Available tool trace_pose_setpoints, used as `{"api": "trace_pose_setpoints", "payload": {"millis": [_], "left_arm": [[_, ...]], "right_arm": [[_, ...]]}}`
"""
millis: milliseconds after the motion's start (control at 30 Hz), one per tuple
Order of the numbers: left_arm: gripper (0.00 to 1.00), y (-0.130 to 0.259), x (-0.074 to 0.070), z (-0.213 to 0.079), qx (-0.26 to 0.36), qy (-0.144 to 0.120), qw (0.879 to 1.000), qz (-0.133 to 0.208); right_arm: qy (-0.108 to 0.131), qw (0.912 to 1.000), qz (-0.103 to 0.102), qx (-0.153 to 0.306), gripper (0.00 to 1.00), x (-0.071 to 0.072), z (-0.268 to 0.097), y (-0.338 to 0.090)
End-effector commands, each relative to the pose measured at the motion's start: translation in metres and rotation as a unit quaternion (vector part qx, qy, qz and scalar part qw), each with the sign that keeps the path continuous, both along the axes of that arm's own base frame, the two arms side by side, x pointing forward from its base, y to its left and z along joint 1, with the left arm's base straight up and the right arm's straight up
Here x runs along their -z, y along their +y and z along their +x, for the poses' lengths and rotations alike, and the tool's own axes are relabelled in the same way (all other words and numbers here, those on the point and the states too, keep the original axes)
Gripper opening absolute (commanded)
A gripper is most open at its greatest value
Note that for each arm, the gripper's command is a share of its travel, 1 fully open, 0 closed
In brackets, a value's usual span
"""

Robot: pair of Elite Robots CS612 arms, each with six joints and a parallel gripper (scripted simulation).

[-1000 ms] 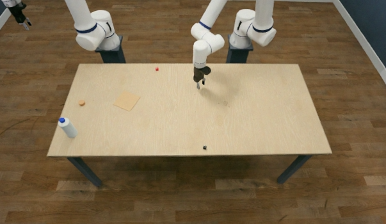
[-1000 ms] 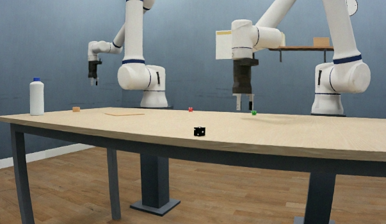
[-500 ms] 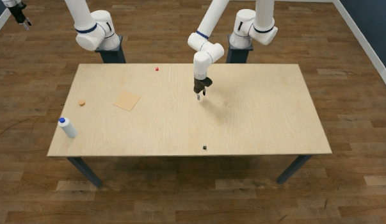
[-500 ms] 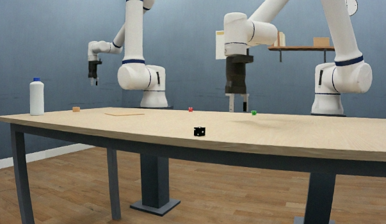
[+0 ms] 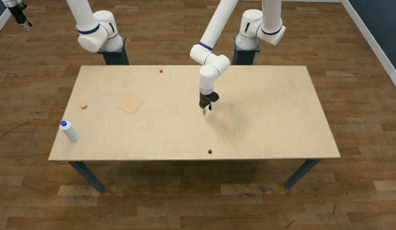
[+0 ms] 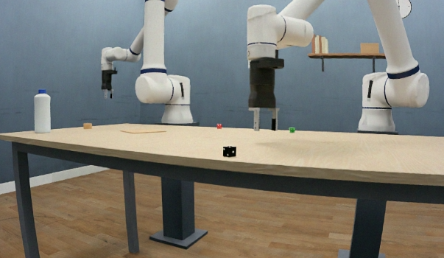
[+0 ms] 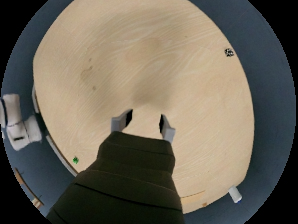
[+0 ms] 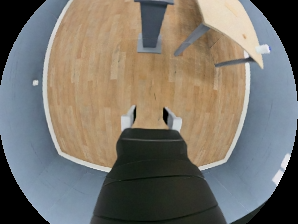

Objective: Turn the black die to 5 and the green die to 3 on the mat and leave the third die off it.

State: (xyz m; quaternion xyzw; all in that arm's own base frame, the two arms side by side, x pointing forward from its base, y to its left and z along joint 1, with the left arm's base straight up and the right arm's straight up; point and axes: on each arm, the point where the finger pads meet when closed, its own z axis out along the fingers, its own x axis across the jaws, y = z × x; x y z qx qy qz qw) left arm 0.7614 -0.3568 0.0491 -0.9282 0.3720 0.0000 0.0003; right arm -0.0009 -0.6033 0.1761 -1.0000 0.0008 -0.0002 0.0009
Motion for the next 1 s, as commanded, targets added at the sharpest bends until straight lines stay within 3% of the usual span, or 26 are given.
{"api": "trace_pose_setpoints", "payload": {"millis": [0, 300, 367, 767, 967], "left_arm": [[1.0, 0.0, 0.0, 0.037, 0.0, 0.0, 1.0, 0.0], [1.0, 0.001, 0.0, 0.102, 0.0, 0.0, 1.0, 0.0], [1.0, 0.001, 0.0, 0.102, 0.0, 0.0, 1.0, 0.0], [1.0, 0.003, 0.0, 0.172, 0.0, 0.0, 1.0, 0.0], [1.0, 0.003, 0.0, 0.191, 0.0, 0.0, 1.0, 0.0]], "right_arm": [[0.0, 1.0, -0.001, 0.0, 1.0, -0.001, 0.0, -0.001], [0.0, 1.0, -0.001, 0.0, 1.0, -0.001, 0.0, -0.001], [0.0, 1.0, -0.001, 0.0, 1.0, -0.001, 0.0, -0.001], [0.0, 1.0, -0.001, 0.0, 1.0, -0.001, 0.0, -0.001], [0.0, 1.0, -0.001, 0.0, 1.0, -0.001, 0.0, -0.001]]}}
